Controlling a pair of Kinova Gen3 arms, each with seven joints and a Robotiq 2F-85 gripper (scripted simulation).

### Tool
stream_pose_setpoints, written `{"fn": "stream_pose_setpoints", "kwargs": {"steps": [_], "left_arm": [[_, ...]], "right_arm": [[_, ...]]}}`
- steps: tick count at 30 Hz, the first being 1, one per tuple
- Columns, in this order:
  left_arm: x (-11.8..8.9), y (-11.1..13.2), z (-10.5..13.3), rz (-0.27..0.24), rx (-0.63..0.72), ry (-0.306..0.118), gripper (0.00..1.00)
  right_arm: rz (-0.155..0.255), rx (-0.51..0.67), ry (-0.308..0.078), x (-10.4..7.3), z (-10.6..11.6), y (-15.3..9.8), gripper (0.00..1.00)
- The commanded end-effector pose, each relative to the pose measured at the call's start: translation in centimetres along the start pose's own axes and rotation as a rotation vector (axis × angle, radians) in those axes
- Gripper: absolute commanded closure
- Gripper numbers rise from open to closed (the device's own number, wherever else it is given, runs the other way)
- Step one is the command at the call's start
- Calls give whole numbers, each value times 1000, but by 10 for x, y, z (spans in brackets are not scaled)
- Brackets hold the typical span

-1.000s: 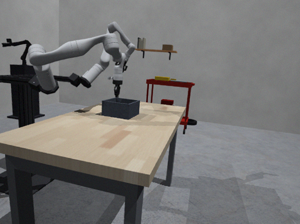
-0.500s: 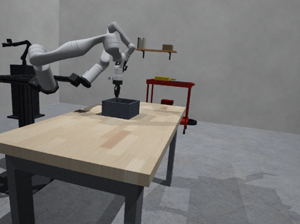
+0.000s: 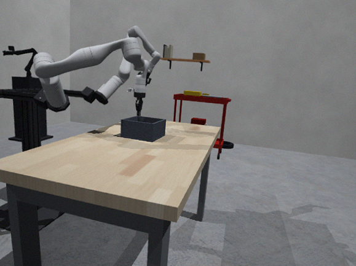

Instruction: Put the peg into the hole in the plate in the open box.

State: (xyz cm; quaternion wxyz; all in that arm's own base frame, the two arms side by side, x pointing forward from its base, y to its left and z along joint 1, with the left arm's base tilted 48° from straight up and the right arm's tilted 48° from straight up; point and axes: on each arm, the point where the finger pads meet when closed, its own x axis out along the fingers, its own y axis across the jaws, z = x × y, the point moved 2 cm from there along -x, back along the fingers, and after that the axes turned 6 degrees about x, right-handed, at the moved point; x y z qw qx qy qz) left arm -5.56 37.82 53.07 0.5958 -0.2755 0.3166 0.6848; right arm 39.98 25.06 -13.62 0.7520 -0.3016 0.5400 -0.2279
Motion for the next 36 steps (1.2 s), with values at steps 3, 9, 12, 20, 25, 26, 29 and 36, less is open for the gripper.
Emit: {"fn": "stream_pose_setpoints", "kwargs": {"steps": [3,9,12,20,25,26,29,36], "left_arm": [[0,0,0,0,-1,-1,2],[0,0,0,0,-1,-1,2],[0,0,0,0,-1,-1,2],[0,0,0,0,-1,-1,2],[0,0,0,0,-1,-1,2],[0,0,0,0,-1,-1,2],[0,0,0,0,-1,-1,2],[0,0,0,0,-1,-1,2]], "right_arm": [[2,0,-2,-37,0,0,903],[2,0,-2,-66,0,0,903],[2,0,-2,-83,0,0,903],[2,0,-2,-101,0,0,903],[2,0,-2,-101,0,0,903],[2,0,-2,-101,0,0,903],[2,0,-2,-101,0,0,903],[7,-1,1,-104,14,-18,903]]}}
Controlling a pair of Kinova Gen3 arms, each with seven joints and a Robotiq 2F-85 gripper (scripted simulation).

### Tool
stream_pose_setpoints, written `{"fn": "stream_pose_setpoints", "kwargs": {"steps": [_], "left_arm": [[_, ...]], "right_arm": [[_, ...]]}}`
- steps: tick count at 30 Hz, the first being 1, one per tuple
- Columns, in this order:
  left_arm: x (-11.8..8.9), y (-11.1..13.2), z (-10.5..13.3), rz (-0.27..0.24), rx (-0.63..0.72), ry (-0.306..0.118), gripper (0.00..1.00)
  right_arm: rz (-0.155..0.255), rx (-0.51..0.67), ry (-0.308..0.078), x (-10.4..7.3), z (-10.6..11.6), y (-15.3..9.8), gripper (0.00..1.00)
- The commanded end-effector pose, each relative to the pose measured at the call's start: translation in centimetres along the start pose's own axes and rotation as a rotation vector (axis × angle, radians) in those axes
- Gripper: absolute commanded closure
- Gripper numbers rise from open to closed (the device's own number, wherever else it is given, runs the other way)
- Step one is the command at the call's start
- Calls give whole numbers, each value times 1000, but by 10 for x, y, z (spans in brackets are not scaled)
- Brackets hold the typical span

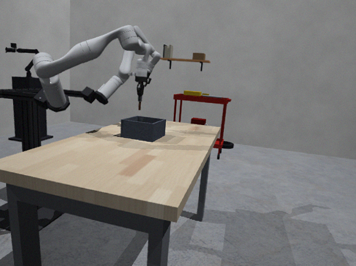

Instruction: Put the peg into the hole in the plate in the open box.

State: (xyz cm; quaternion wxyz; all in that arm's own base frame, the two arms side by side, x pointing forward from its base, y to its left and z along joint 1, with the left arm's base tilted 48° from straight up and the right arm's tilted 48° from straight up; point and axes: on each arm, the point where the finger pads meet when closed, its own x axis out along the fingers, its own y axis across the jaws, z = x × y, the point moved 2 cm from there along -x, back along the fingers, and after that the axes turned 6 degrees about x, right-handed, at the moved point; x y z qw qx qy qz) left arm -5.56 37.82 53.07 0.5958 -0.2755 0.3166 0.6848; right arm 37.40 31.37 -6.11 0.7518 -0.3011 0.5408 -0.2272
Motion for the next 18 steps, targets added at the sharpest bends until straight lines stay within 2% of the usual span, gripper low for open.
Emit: {"fn": "stream_pose_setpoints", "kwargs": {"steps": [1,5,7,13,18], "left_arm": [[0,0,0,0,-1,-1,2],[0,0,0,0,-1,-1,2],[0,0,0,0,-1,-1,2],[0,0,0,0,-1,-1,2],[0,0,0,0,-1,-1,2]], "right_arm": [[7,-1,0,-3,12,-15,903],[13,-2,3,-5,33,-47,903],[13,-2,3,-5,33,-47,903],[17,-2,3,-6,67,-113,903],[12,-1,0,-4,87,-169,903]]}}
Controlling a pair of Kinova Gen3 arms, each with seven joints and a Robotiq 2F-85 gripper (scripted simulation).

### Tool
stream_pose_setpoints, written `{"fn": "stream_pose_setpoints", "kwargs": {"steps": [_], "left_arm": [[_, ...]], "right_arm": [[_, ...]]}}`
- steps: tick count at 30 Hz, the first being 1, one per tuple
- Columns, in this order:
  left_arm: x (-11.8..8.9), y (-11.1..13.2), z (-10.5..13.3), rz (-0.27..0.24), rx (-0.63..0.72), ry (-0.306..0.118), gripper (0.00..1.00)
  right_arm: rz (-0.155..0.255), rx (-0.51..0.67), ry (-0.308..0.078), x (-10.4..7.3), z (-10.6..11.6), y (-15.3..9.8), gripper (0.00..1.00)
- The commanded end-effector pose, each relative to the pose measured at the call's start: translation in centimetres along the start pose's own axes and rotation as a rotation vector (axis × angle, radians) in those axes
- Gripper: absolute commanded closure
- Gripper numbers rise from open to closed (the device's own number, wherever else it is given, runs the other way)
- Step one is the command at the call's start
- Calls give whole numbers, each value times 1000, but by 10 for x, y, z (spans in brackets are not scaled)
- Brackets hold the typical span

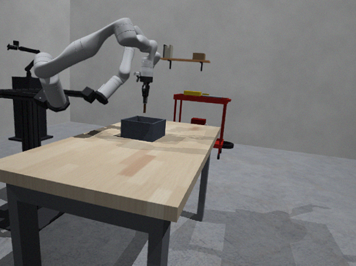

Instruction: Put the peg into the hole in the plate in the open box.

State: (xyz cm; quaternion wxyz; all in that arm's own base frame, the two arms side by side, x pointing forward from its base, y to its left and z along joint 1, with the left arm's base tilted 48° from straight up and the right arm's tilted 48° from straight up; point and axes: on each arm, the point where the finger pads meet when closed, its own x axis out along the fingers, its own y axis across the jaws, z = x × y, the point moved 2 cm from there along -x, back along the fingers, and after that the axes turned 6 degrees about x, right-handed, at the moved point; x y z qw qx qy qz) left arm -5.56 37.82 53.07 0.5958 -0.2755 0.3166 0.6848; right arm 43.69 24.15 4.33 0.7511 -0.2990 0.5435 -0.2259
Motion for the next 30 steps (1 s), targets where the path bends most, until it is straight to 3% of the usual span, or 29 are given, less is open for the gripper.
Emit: {"fn": "stream_pose_setpoints", "kwargs": {"steps": [1,4,11,30], "left_arm": [[0,0,0,0,-1,-1,2],[0,0,0,0,-1,-1,2],[0,0,0,0,-1,-1,2],[0,0,0,0,-1,-1,2]], "right_arm": [[5,-1,-5,-1,20,-55,903],[0,0,-7,0,26,-79,903],[-5,0,-8,1,30,-100,903],[-6,1,-8,1,30,-102,903]]}}
